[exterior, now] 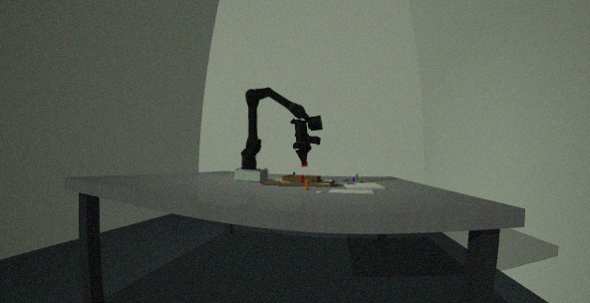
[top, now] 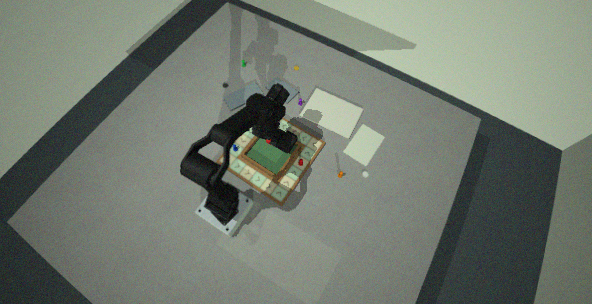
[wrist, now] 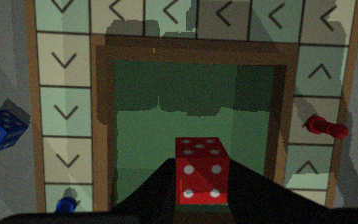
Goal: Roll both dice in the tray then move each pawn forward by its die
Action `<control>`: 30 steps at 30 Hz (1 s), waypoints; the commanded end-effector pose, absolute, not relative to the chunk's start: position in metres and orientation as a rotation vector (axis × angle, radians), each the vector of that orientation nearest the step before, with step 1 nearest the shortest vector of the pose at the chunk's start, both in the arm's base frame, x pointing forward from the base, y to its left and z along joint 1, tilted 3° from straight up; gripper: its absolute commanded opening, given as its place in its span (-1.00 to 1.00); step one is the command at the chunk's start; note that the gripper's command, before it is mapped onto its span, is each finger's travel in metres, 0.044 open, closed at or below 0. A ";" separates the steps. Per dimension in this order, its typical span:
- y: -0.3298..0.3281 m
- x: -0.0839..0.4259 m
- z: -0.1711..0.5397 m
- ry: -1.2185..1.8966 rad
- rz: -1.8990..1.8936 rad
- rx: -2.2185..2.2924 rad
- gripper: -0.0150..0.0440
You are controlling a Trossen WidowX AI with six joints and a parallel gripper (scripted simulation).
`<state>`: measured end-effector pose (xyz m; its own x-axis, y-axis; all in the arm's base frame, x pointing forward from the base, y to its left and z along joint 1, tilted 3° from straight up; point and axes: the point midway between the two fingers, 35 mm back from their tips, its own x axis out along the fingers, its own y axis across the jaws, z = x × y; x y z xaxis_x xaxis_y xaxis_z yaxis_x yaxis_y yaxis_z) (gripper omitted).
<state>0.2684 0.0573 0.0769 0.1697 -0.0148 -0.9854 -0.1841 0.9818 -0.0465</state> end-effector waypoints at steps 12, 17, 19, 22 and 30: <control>0.058 0.273 0.072 0.893 0.154 -0.133 -0.49; 0.059 0.274 0.071 0.724 0.161 -0.116 -0.49; 0.059 0.273 0.072 0.680 0.163 -0.111 -0.49; 0.059 0.273 0.072 0.674 0.163 -0.110 -0.49; 0.053 0.250 0.101 0.675 0.163 -0.110 -0.49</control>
<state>0.2611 0.0566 0.0828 0.7559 0.1147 -0.6446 -0.1851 0.9818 -0.0424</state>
